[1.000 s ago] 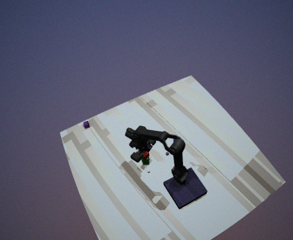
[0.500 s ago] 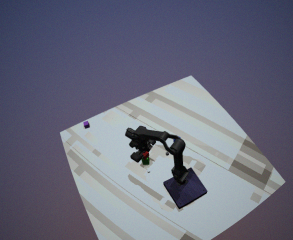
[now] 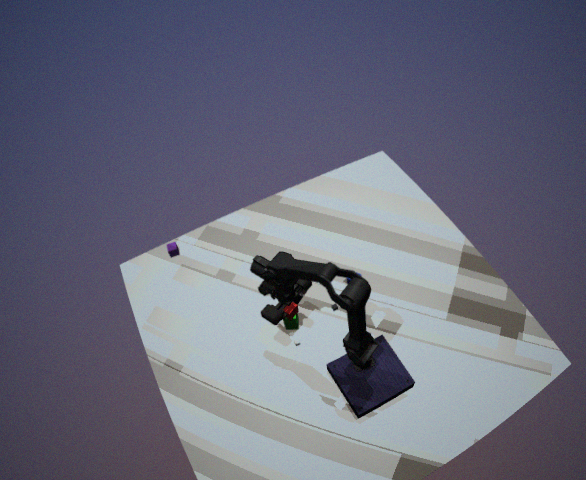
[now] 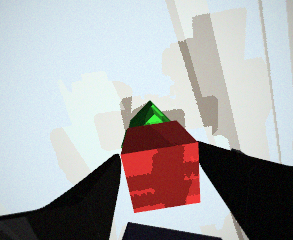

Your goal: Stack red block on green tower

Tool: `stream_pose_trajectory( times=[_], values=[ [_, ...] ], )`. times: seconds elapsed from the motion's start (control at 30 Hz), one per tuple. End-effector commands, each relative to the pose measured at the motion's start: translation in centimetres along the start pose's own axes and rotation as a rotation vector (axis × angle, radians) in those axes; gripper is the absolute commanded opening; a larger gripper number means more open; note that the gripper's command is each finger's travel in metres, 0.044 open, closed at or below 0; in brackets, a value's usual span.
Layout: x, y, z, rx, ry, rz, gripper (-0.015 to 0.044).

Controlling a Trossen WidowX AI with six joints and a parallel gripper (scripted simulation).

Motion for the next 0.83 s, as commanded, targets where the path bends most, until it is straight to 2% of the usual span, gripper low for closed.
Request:
stream_pose_trajectory(
  times=[0.0,0.07,0.8],
  values=[
    [-0.01,0.01,0.0,0.0,0.0,-0.001,0.0394],
    [-0.01,0.01,0.0,0.0,0.0,-0.001,0.044],
    [-0.01,0.01,0.0,0.0,0.0,-0.001,0.044]
  ],
)
Point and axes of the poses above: the point midway between the two fingers, 35 mm back from their tips, its own y axis back along the fingers, its own x axis across the jaws, z = x × y, the point moved 5 cm from there along y, back along the fingers
